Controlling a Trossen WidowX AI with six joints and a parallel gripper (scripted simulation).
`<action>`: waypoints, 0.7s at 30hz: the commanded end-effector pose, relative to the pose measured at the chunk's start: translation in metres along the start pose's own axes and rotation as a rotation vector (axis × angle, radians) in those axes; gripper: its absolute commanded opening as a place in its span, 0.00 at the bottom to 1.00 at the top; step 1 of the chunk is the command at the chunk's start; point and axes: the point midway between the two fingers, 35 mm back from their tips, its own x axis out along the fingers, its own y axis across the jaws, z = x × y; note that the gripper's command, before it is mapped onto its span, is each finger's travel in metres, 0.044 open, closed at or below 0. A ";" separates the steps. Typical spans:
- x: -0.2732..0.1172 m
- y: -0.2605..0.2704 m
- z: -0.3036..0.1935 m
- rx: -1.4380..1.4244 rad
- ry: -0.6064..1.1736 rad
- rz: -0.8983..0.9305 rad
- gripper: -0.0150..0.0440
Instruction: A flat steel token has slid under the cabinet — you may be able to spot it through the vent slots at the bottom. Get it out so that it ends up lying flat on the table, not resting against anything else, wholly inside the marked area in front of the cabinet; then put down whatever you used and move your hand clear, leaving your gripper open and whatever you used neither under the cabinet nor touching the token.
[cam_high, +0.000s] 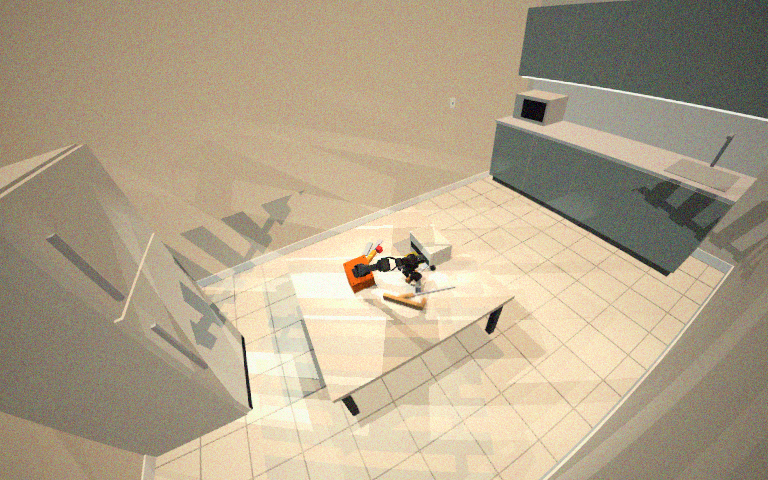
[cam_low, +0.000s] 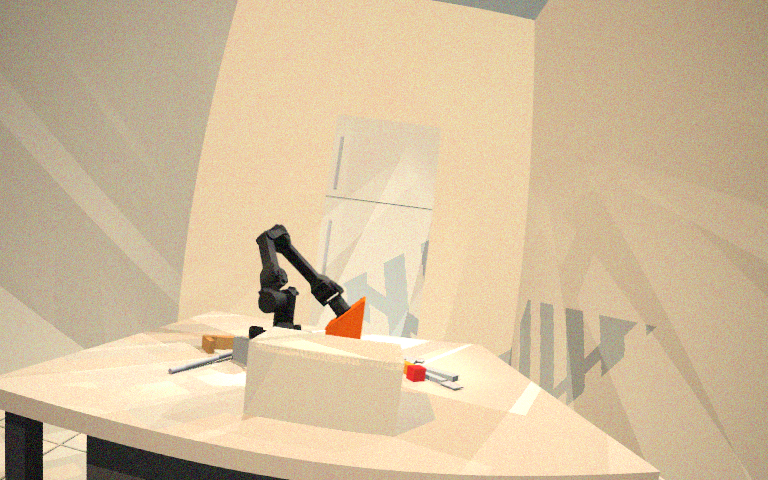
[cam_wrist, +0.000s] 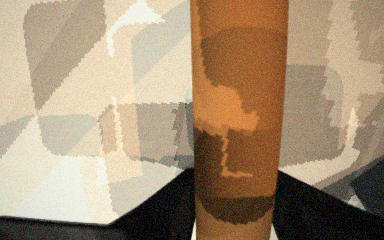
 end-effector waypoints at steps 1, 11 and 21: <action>0.000 0.000 0.007 0.004 -0.003 -0.001 0.25; 0.000 0.000 0.018 0.004 -0.003 0.000 0.25; 0.000 0.001 0.030 0.005 -0.003 0.000 0.25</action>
